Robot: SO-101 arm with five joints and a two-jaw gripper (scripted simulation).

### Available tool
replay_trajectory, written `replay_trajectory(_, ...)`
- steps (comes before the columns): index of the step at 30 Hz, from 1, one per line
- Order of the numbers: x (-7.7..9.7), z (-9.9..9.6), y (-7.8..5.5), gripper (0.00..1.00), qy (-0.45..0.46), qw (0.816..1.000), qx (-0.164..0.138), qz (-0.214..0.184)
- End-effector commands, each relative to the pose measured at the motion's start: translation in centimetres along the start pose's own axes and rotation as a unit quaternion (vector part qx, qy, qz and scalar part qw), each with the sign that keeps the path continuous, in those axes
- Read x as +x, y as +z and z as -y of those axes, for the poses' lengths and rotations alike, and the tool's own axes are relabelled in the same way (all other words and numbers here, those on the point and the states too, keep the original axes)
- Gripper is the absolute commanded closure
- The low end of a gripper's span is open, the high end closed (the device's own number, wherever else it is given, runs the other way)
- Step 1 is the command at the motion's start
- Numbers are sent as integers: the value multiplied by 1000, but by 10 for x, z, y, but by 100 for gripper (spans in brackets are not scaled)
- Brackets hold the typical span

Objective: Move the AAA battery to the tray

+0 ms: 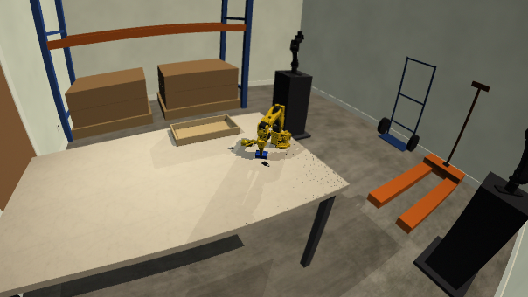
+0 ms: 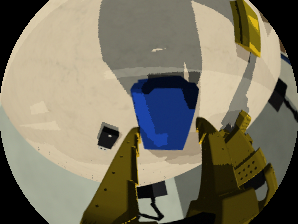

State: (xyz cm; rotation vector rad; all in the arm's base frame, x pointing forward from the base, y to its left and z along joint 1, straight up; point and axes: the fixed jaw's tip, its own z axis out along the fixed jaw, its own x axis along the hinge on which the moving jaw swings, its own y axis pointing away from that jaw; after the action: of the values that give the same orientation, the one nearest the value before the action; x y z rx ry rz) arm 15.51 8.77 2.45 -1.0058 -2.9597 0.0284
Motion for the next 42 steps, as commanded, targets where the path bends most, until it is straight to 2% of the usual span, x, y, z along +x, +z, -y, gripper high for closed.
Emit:
replay_trajectory(1, -3, -4, -7, 72, -2, 1000, -11, 5)
replay_trajectory(6, -3, -4, -10, 72, -2, 1000, -11, 5)
replay_trajectory(21, -4, -5, -34, 72, -2, 1000, -11, 5)
replay_trajectory(32, -4, -4, -42, 72, -2, 1000, -11, 5)
replay_trajectory(42, -4, -4, -43, 72, -2, 1000, -11, 5)
